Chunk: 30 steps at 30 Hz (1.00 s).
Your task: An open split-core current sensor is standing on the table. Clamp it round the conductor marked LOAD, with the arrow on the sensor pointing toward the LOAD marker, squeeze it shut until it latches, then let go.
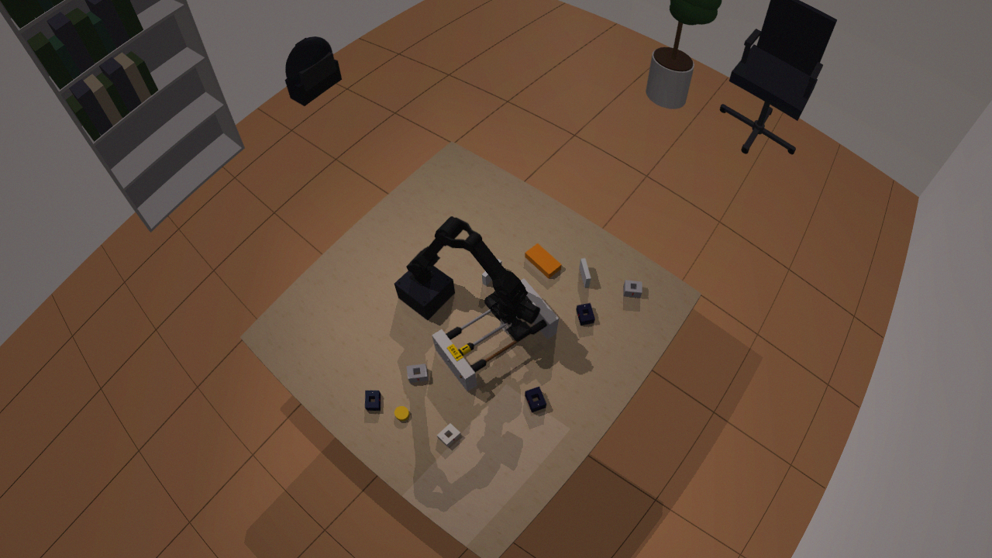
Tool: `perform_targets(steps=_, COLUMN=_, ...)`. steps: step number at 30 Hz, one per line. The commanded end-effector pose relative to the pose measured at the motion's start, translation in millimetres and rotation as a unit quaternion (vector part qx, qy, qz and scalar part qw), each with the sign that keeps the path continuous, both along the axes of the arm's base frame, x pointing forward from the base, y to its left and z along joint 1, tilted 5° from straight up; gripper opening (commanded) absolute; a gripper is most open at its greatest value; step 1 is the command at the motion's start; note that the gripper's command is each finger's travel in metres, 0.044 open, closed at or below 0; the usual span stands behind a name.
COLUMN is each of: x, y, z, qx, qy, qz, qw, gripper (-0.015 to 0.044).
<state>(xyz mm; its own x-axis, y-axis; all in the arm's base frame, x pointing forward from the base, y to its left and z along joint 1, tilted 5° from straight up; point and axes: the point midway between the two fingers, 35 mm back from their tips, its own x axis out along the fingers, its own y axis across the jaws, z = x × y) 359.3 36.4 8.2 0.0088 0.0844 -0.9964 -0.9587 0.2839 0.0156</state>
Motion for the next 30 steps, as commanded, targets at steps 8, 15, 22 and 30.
perform_targets(steps=8, x=-0.1, y=-0.6, z=6.7, qx=0.000, qy=-0.007, qz=-0.003, qw=1.000, gripper=0.0000)
perform_targets(steps=15, x=0.0, y=-0.1, z=3.1, qx=0.000, qy=-0.003, qz=0.000, qw=1.000, gripper=0.0000)
perform_targets(steps=22, x=0.0, y=-0.1, z=3.1, qx=0.000, qy=-0.003, qz=0.000, qw=1.000, gripper=0.0052)
perform_targets(steps=30, x=0.0, y=-0.1, z=3.1, qx=0.000, qy=-0.003, qz=0.000, qw=1.000, gripper=0.0262)
